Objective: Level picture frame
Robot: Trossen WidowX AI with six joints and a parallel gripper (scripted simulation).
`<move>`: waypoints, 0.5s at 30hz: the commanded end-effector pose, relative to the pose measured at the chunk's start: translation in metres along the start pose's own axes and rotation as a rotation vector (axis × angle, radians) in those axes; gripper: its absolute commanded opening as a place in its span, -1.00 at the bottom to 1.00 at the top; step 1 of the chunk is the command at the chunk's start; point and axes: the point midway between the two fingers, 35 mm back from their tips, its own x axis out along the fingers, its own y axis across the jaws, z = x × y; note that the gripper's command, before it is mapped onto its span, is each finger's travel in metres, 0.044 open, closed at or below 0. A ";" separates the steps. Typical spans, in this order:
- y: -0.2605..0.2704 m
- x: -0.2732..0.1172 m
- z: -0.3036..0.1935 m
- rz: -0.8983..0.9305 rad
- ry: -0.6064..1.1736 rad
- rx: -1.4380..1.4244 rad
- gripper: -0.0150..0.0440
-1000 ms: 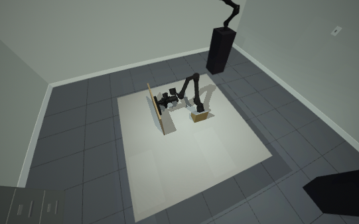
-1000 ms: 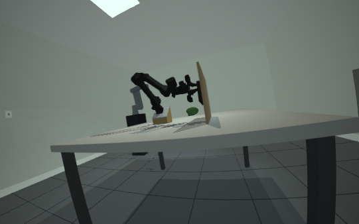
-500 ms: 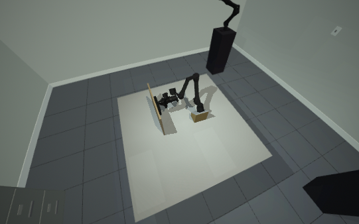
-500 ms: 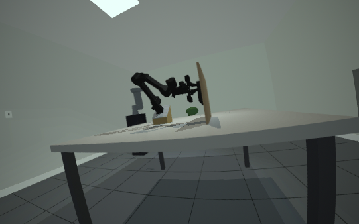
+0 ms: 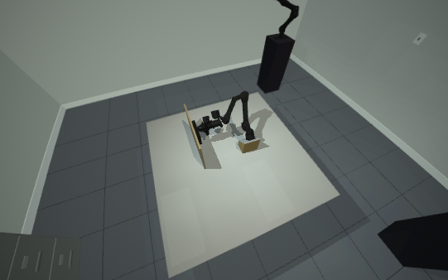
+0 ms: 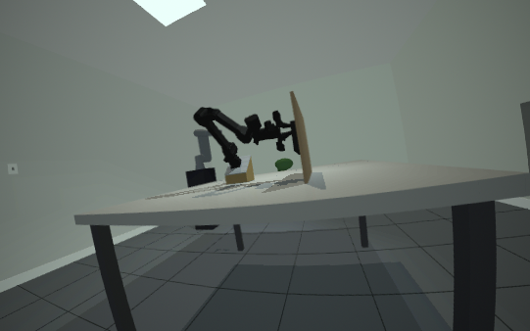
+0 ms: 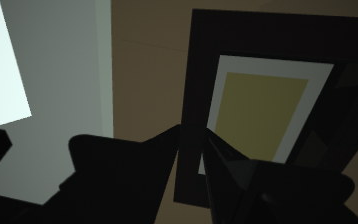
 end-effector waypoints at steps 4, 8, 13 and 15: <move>-0.001 0.000 0.000 0.000 0.001 0.052 -0.49; -0.001 0.000 0.000 0.000 0.001 0.073 -0.49; -0.001 0.000 0.000 0.000 0.001 0.094 -0.49; -0.001 0.000 0.000 0.000 0.001 0.105 -0.49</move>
